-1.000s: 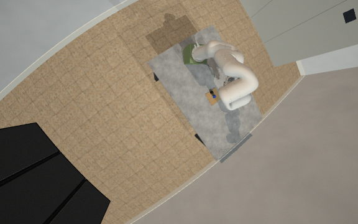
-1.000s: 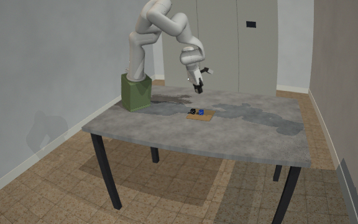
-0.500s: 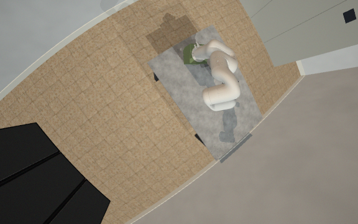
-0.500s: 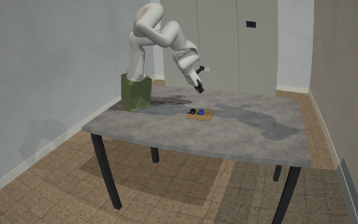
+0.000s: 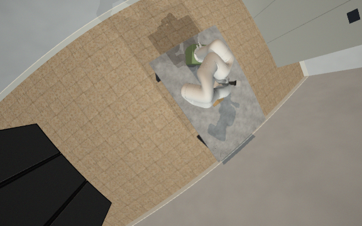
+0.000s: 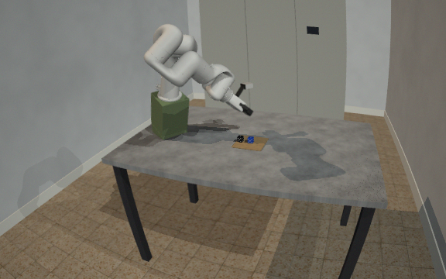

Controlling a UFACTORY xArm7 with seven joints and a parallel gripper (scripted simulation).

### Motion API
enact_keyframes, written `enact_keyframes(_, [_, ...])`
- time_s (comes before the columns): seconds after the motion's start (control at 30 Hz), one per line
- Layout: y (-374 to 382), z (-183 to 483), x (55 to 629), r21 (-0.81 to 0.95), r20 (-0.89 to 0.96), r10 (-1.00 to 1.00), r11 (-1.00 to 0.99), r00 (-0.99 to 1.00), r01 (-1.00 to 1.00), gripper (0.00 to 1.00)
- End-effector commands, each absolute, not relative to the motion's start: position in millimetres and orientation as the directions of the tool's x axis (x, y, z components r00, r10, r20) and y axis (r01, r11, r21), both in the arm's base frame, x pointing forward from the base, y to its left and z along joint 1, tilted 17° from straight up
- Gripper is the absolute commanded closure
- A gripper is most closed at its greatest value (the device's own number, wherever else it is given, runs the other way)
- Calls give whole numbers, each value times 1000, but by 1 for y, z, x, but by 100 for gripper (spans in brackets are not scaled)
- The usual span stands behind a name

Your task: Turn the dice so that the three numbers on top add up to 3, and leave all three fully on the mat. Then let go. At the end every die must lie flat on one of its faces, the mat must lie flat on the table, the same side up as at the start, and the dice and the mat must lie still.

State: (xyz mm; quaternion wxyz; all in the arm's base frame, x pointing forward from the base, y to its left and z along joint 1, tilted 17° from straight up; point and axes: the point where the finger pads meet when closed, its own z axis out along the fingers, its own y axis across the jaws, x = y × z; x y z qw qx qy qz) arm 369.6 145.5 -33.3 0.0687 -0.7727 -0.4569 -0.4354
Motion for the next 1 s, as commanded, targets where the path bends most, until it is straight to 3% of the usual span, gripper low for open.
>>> enact_keyframes(0.0, [144,-36,368,285,825,555,-571,107,770,79])
enact_keyframes(0.97, [139,-57,373,288,861,506,-572,54,768,79])
